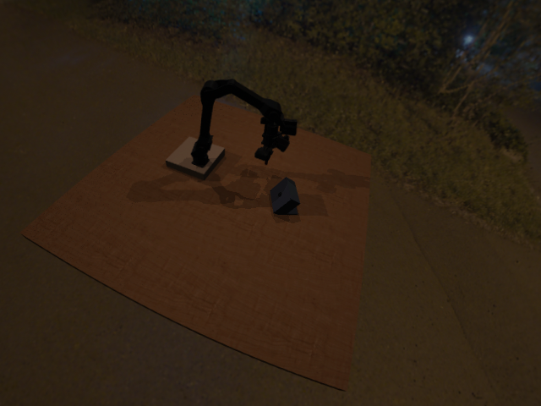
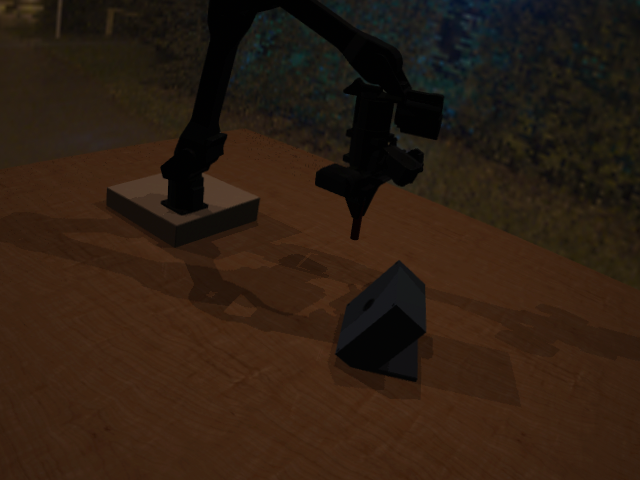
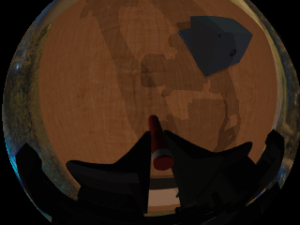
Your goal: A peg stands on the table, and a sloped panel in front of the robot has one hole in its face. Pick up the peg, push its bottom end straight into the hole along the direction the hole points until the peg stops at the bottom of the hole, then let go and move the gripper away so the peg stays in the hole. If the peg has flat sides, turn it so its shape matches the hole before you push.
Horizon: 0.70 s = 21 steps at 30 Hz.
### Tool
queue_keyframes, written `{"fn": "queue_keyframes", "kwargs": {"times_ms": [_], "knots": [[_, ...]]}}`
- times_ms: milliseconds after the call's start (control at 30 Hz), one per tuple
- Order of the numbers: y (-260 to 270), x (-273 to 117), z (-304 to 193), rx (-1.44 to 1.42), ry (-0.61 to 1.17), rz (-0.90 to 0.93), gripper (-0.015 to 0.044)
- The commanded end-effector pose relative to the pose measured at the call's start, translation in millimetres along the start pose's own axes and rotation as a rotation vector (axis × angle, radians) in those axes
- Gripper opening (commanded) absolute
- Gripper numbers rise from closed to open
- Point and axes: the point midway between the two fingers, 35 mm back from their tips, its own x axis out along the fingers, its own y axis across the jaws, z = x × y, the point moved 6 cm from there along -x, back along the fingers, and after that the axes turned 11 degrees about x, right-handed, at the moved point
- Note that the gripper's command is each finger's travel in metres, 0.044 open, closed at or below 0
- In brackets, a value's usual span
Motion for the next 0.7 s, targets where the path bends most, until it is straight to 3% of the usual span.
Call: {"fn": "queue_keyframes", "kwargs": {"times_ms": [0, 667], "knots": [[-3, -1, 2, 0.002, -0.006, 0.022, 0.0], [-25, 3, 12, 0.051, -0.03, 0.112, 0.0]]}}
